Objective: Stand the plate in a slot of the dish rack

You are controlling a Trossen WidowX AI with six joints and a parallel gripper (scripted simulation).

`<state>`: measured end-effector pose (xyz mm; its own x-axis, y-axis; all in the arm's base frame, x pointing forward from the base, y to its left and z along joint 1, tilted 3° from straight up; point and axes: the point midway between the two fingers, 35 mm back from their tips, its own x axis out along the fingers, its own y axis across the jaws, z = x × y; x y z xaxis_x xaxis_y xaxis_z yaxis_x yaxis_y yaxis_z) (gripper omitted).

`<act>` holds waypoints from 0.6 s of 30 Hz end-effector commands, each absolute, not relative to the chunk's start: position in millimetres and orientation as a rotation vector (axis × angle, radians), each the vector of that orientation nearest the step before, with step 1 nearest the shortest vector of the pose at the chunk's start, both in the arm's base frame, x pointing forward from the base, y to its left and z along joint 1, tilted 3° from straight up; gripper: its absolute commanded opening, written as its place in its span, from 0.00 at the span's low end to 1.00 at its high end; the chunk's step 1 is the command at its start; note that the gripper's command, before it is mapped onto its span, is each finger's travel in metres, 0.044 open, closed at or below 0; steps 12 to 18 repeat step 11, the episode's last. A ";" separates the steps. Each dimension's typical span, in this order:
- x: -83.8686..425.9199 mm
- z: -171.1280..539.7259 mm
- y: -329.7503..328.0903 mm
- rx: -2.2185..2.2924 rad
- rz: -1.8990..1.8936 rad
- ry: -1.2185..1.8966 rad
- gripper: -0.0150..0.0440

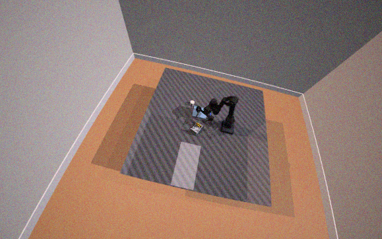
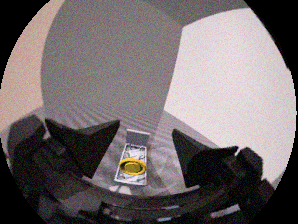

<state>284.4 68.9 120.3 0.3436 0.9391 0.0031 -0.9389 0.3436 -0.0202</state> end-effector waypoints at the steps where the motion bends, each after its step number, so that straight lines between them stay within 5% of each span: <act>1: 285.1 133.8 68.1 -0.014 1.224 -0.017 0.93; 18: 333.9 141.5 51.2 0.092 1.057 0.068 0.93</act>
